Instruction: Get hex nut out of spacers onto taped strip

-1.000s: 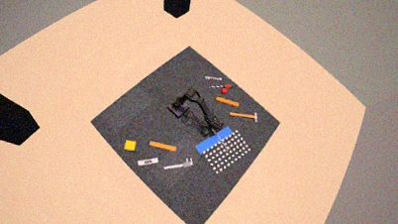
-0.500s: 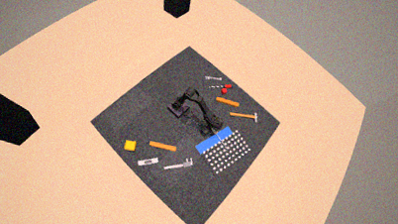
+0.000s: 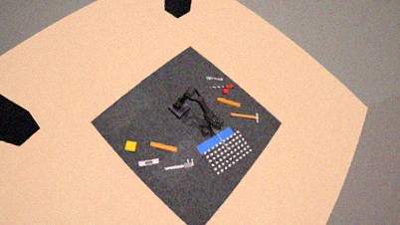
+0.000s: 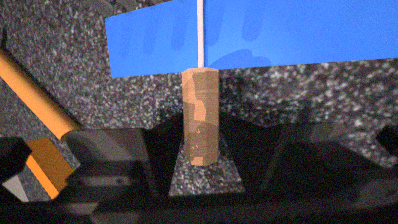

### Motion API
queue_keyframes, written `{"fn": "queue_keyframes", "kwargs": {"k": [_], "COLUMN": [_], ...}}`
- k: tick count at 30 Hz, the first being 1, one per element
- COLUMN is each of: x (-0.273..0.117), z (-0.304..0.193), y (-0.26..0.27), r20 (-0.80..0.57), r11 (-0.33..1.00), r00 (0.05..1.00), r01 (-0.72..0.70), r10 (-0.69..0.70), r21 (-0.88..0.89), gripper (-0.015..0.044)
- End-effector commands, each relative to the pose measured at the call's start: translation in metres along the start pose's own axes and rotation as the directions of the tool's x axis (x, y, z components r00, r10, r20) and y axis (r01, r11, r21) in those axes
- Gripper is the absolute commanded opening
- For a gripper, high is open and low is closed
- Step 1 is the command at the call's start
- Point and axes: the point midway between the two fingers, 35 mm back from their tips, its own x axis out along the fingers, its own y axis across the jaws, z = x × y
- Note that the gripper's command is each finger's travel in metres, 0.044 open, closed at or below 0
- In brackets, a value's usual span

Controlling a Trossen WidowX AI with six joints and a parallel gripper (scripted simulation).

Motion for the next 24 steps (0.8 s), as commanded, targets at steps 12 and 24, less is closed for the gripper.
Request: {"fn": "queue_keyframes", "kwargs": {"k": [12, 24], "x": [-0.003, -0.005], "z": [-0.009, -0.017], "y": [0.0, 0.0], "r20": [0.003, 0.002], "r11": [1.0, 1.0], "r00": [1.0, 1.0], "r01": [0.002, 0.002], "r10": [-0.002, -0.002], "r21": [0.004, 0.004], "gripper": [0.0, 0.0]}}
